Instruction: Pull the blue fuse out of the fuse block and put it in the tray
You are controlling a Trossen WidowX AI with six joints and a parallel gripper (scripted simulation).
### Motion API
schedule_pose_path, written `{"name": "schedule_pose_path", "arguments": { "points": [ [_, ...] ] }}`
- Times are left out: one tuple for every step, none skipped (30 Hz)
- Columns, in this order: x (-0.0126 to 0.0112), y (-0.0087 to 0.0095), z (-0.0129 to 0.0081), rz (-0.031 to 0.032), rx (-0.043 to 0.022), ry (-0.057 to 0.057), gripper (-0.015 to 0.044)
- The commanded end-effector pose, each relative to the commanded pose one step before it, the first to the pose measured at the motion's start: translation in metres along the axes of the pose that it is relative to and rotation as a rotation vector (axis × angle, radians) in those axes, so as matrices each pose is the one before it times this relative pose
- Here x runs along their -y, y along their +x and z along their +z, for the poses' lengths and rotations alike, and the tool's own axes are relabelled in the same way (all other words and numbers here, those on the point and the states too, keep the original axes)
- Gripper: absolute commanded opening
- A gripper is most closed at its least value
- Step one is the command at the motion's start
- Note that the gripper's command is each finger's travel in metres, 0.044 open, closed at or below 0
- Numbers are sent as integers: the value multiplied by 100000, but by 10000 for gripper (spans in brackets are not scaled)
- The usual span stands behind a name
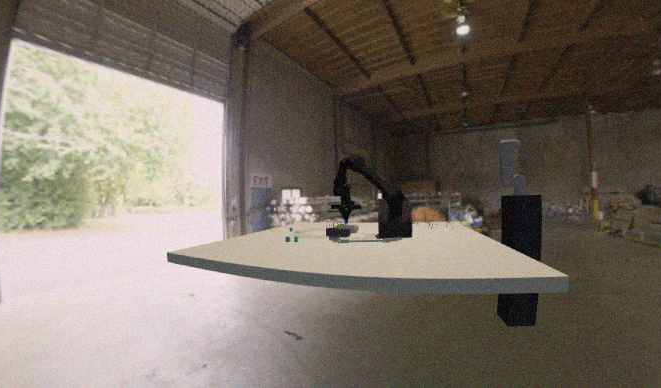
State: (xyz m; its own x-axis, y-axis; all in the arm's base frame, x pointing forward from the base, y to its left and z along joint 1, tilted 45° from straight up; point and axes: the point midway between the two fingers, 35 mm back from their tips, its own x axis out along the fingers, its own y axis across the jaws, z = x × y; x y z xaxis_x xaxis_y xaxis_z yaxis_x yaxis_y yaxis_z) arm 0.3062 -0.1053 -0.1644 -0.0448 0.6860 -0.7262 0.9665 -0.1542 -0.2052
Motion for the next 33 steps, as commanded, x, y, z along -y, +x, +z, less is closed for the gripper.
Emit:
{"name": "schedule_pose_path", "arguments": {
  "points": [
    [88, 776, 24, 181, -744, 790, 0],
    [2, 25, -1, -1, -2, 0, 0],
    [0, 0, 0, 0, 0, 0, 0],
    [-46, -381, -49, -356, 670, -778, 26],
    [0, 0, 0, 0, 0, 0, 53],
    [0, 0, 0, 0, 0, 0, 79],
    [0, 0, 0, 0, 0, 0, 105],
    [0, 0, 0, 0, 0, 0, 131],
    [0, 0, 0, 0, 0, 0, 157],
    [0, 0, 0, 0, 0, 0, 184],
    [0, 0, 0, 0, 0, 0, 210],
    [0, 0, 0, 0, 0, 0, 236],
    [0, 0, 0, 0, 0, 0, 263],
    [0, 0, 0, 0, 0, 0, 289],
    [0, 0, 0, 0, 0, 0, 315],
    [-11, -289, 13, 33, -29, 68, 330],
    [-17, -871, 36, 96, -96, 202, 330],
    [17, -1318, 43, 134, -167, 298, 330],
    [40, -885, 20, 83, -127, 195, 330],
    [18, -296, 5, 27, -45, 64, 330],
    [0, 0, 0, 0, 0, 0, 330],
    [0, 0, 0, 0, 0, 0, 330],
    [0, 0, 0, 0, 0, 0, 330],
    [0, 0, 0, 0, 0, 0, 330],
    [0, 0, 0, 0, 0, 0, 330],
    [0, 0, 0, 0, 0, 0, 330],
    [0, 0, 0, 0, 0, 0, 330],
    [0, 0, 0, 0, 0, 0, 330],
    [0, 0, 0, 0, 0, 0, 330],
    [0, 0, 0, 0, 0, 0, 330],
    [28, 383, -37, -118, -705, 582, 330],
    [0, 0, 0, 0, 0, 0, 330],
    [0, 0, 0, 0, 0, 0, 330]
  ]
}}
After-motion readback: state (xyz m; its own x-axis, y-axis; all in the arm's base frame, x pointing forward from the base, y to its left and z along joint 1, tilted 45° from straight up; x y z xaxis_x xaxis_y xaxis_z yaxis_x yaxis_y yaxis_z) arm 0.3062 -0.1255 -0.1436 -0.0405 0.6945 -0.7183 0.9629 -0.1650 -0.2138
